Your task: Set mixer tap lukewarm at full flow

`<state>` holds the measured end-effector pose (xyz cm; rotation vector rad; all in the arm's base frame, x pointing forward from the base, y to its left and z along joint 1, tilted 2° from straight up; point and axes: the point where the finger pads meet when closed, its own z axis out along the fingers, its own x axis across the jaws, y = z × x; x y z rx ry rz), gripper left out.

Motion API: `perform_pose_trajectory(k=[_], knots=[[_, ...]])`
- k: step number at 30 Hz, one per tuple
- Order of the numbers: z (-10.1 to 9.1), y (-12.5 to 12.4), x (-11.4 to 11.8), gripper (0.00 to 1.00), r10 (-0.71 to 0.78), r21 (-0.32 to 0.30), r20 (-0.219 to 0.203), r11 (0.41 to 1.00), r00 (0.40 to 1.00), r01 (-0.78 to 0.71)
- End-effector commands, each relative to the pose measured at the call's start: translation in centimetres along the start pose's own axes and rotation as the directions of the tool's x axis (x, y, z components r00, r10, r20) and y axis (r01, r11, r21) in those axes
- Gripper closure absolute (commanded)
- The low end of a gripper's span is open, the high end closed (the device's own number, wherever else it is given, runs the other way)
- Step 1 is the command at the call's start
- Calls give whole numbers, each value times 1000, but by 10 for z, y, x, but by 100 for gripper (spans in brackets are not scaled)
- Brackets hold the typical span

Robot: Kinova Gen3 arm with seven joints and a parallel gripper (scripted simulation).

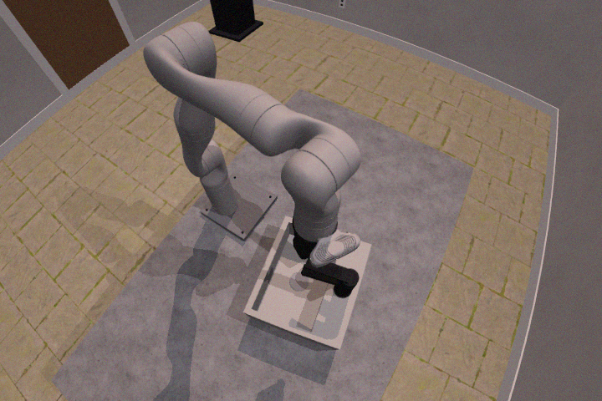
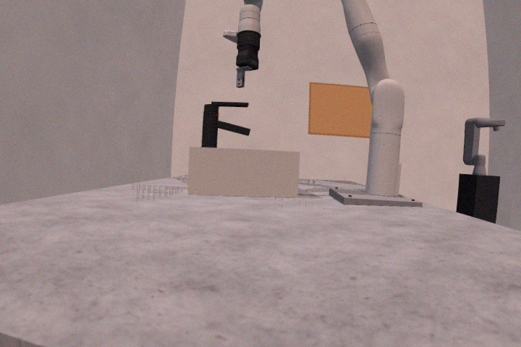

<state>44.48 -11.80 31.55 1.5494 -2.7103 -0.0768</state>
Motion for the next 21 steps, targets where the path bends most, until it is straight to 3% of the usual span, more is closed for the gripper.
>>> perform_pose_trajectory(k=[1,11,21], knots=[[-2,1,1,100,-59,4,3,998,998,59],[-4,4,-2,100,-276,8,-1,961,961,276],[-6,9,-5,100,-472,10,-7,881,881,472]])
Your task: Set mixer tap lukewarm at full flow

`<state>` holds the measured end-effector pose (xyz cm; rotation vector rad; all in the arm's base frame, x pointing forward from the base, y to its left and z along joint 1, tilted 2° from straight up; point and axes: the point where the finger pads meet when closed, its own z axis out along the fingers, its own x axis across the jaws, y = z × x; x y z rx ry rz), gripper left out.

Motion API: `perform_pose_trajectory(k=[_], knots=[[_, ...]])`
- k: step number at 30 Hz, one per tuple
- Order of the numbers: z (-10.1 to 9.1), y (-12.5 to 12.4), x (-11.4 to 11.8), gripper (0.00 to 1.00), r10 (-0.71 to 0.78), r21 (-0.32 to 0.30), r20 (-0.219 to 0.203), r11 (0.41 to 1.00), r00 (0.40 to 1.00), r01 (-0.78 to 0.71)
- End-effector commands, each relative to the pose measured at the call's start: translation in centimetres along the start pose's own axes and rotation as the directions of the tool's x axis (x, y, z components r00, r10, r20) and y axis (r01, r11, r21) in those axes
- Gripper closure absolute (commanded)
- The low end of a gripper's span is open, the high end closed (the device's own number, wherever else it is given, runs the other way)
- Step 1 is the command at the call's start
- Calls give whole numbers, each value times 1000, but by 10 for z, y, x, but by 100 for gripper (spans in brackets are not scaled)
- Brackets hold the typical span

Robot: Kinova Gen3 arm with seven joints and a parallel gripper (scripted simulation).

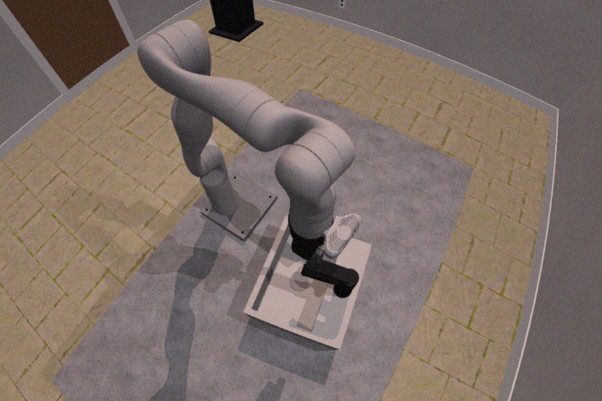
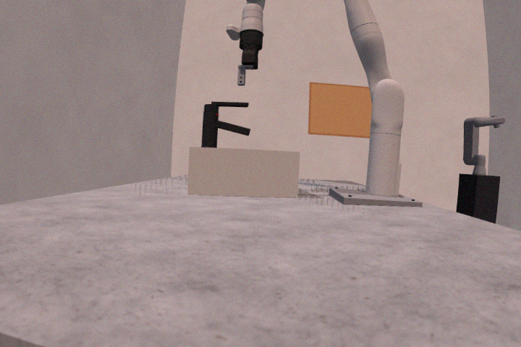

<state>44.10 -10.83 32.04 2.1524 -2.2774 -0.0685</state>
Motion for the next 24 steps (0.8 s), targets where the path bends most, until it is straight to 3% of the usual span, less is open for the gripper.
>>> perform_pose_trajectory(k=[1,24], knots=[[-2,1,1,100,-33,4,-1,999,999,33],[-4,4,-4,100,-217,6,-6,976,976,217]])
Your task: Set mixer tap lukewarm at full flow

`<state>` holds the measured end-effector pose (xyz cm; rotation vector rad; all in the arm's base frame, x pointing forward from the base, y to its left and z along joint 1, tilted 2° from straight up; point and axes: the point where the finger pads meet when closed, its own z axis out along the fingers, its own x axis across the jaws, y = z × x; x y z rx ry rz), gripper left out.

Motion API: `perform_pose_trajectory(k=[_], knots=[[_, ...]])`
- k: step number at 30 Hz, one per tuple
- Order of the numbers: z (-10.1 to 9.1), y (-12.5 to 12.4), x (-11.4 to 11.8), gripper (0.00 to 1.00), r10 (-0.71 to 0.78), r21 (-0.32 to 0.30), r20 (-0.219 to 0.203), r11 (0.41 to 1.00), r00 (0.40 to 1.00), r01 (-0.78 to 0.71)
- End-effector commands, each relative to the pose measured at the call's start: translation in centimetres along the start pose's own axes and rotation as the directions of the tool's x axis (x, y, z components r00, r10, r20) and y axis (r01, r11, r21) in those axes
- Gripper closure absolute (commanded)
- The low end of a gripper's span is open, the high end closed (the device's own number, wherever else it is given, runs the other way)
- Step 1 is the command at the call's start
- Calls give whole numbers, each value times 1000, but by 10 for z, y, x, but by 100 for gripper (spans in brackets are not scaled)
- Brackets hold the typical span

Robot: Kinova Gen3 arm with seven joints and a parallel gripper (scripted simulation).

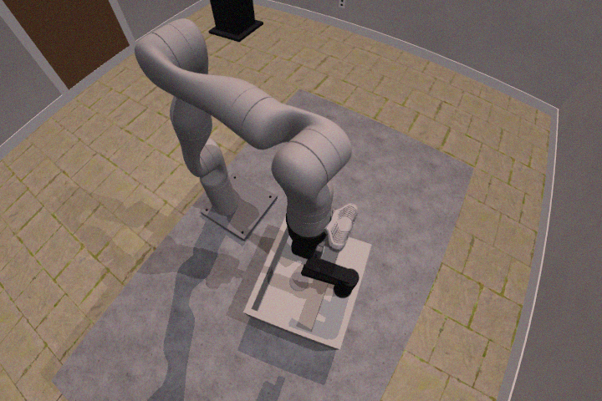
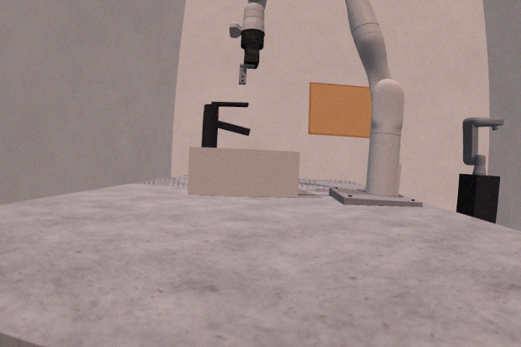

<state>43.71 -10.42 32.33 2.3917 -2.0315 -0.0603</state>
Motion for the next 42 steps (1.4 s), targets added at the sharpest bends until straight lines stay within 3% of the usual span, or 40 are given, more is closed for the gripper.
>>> perform_pose_trajectory(k=[1,13,14,42], knots=[[-1,0,0,100,-3,2,-1,1000,1000,3],[-1,0,0,100,-16,2,-1,1000,1000,16],[-1,0,0,0,-16,2,-1,1000,1000,16],[-1,0,0,0,-16,2,-1,1000,1000,16]])
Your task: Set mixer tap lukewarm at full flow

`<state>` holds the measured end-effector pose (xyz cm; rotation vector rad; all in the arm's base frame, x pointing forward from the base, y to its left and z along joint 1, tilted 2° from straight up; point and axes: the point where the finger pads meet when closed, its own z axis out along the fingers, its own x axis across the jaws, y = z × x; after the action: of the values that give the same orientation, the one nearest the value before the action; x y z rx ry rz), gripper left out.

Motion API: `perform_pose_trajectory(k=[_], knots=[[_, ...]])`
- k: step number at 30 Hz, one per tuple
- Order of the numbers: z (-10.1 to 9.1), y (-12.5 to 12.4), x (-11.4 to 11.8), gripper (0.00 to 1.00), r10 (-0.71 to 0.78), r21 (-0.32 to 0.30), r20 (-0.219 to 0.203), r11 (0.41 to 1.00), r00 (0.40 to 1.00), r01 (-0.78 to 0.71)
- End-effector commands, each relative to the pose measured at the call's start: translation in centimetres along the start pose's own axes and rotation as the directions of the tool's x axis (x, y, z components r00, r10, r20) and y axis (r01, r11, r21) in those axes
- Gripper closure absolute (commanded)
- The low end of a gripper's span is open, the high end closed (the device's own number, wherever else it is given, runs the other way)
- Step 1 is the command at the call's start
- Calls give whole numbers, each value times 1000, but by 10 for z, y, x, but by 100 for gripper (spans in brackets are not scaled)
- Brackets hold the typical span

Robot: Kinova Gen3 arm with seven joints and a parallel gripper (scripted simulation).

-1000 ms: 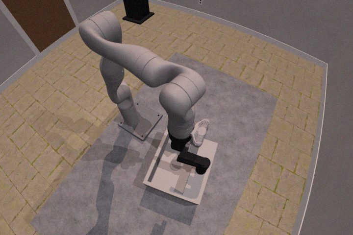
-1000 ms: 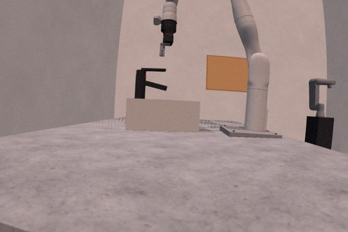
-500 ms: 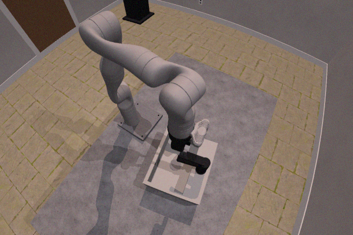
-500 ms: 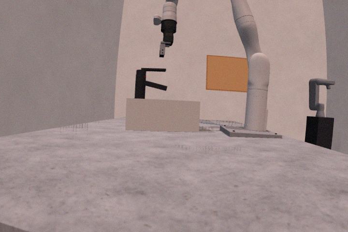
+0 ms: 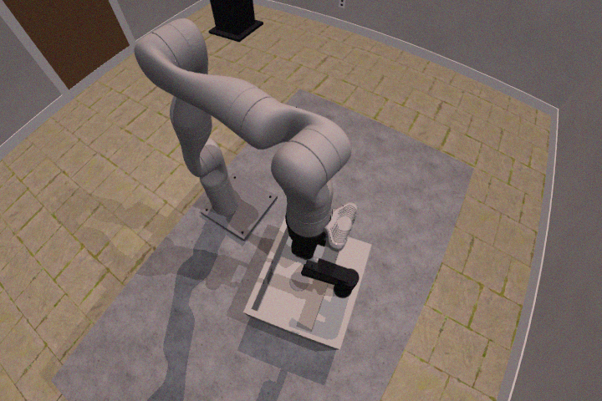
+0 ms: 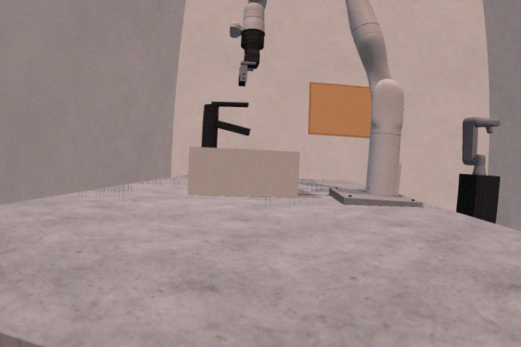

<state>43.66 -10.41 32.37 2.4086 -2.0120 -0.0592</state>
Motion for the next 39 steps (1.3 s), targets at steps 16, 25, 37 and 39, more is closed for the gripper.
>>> perform_pose_trajectory(k=[16,25,37,39], knots=[[1,0,0,0,0,2,-1,1000,1000,0],[7,0,0,0,-1,2,-1,1000,1000,1],[23,0,1,0,-1,2,-1,1000,1000,1],[26,0,1,0,-1,2,-1,1000,1000,1]])
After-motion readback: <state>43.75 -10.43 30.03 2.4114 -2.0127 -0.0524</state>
